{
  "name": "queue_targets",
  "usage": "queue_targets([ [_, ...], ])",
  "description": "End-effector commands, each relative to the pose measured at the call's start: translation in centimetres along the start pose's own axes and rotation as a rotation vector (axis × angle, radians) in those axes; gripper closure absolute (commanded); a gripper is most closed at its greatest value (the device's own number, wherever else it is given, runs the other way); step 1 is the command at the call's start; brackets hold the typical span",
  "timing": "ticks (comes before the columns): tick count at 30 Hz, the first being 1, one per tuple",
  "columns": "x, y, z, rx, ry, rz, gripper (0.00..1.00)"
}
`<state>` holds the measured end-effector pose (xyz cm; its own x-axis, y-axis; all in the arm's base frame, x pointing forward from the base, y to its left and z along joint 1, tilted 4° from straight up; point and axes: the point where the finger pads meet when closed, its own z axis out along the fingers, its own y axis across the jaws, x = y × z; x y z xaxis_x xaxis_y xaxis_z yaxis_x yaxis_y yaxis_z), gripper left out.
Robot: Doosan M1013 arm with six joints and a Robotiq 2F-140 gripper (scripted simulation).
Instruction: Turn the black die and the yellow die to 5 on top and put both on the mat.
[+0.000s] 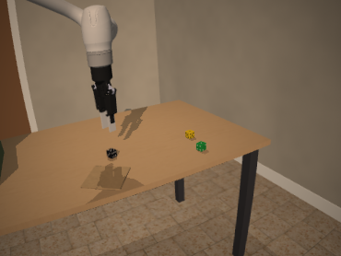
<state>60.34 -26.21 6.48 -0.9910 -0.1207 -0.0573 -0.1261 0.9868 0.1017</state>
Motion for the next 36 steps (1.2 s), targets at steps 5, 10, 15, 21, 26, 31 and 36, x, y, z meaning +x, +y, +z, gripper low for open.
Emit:
queue_targets([
  [5,-0.4,-0.5,-0.5,0.037,0.027,0.008,0.00],
  [10,-0.4,-0.5,-0.5,0.037,0.027,0.008,0.00],
  [15,0.1,-0.5,0.6,0.036,0.028,-0.030,0.00],
  [21,0.8,-0.5,2.2,0.035,0.029,-0.087,0.00],
  [26,0.9,-0.5,2.2,0.035,0.029,-0.088,0.65],
  [31,0.9,-0.5,2.2,0.035,0.029,-0.088,0.65],
  [36,0.9,-0.5,2.2,0.035,0.029,-0.088,0.65],
])
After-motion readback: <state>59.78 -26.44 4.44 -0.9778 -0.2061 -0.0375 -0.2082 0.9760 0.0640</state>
